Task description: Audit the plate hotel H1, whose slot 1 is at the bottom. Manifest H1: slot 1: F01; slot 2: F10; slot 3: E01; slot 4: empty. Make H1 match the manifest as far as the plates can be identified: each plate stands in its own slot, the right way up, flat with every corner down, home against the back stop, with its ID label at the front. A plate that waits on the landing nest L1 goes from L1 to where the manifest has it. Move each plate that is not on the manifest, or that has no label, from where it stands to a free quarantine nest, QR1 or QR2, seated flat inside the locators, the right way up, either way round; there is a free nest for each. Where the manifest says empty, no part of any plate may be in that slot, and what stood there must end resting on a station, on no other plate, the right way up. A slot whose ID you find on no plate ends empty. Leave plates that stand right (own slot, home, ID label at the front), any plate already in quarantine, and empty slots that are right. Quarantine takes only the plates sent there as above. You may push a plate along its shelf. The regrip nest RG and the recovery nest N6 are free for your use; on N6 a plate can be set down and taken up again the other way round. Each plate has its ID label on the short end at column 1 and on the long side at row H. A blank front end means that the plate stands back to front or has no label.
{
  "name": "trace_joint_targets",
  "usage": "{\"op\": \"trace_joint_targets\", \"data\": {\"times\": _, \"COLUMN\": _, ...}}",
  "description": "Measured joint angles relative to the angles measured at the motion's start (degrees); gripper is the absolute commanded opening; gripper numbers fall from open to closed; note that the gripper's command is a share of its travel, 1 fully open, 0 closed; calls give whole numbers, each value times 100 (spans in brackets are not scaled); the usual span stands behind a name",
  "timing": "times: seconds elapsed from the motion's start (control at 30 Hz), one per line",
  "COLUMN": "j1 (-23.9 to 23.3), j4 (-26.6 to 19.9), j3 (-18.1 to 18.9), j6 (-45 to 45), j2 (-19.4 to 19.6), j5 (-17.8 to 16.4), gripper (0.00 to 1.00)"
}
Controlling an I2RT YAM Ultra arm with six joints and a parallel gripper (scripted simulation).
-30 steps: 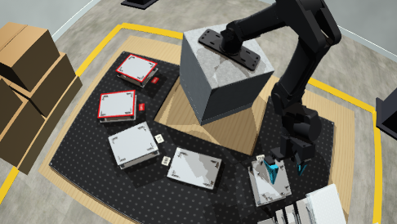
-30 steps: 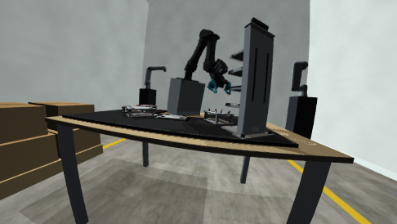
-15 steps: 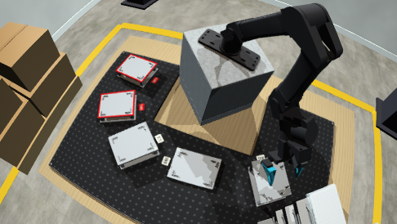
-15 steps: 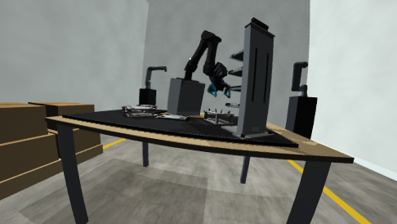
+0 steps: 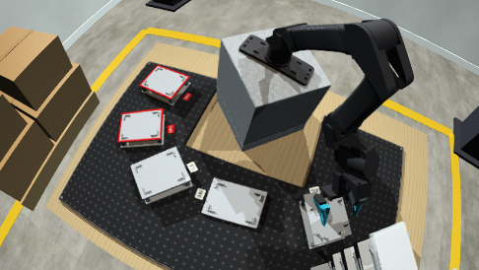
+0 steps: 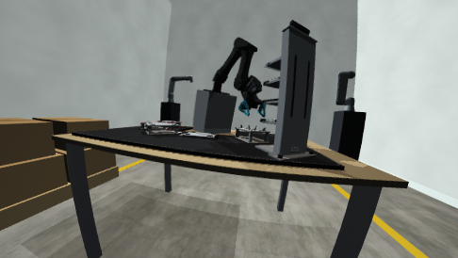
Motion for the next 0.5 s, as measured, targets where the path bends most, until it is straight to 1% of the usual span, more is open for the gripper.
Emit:
{"op": "trace_joint_targets", "data": {"times": 0.27, "j1": 0, "j4": 205, "j3": 114, "j6": 0, "j2": 363, "j5": -2, "gripper": 100}}
{"op": "trace_joint_targets", "data": {"times": 0.5, "j1": -44, "j4": 177, "j3": 343, "j6": -13, "j2": 411, "j5": -42, "gripper": 100}}
